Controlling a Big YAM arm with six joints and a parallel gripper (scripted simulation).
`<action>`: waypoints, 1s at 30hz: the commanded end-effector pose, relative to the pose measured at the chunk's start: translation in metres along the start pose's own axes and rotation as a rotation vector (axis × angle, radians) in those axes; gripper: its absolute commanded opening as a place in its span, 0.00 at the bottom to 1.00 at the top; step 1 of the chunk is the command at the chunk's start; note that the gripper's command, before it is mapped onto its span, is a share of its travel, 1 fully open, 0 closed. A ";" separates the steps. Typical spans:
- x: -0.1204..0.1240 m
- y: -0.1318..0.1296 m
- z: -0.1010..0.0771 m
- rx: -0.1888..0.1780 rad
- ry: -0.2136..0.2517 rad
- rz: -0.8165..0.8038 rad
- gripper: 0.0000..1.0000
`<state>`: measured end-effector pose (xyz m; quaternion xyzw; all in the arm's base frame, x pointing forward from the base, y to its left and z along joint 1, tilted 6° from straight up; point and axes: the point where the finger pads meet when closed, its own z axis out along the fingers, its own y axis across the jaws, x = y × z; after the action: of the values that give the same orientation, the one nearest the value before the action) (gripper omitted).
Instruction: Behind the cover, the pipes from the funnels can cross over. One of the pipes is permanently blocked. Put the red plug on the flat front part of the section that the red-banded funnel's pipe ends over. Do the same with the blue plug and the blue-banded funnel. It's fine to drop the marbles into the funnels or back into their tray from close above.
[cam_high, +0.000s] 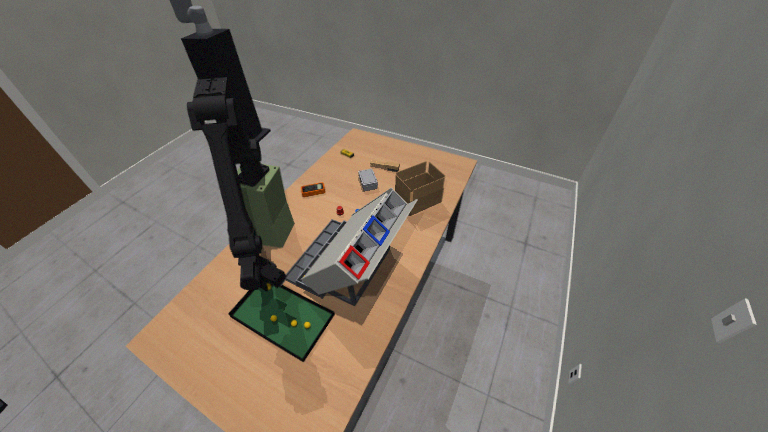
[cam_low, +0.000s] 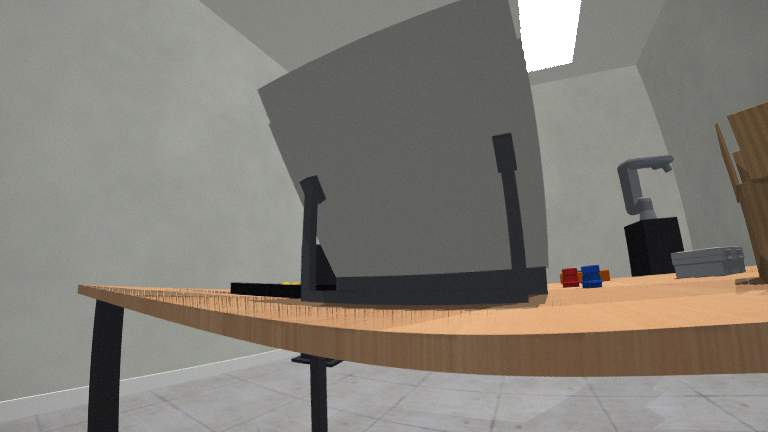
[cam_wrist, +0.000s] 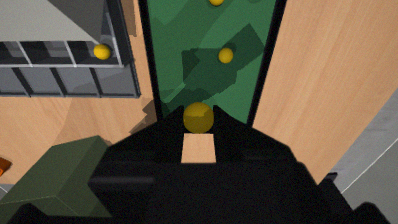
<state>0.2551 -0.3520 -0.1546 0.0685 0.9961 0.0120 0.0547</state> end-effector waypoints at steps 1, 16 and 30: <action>-0.012 -0.008 -0.007 0.012 -0.005 0.021 0.00; -0.011 -0.008 -0.007 0.003 -0.002 0.007 0.00; -0.046 0.100 -0.076 0.010 -0.153 0.011 0.00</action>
<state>0.2911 -0.2715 -0.0892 0.0557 0.9923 0.0134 0.1098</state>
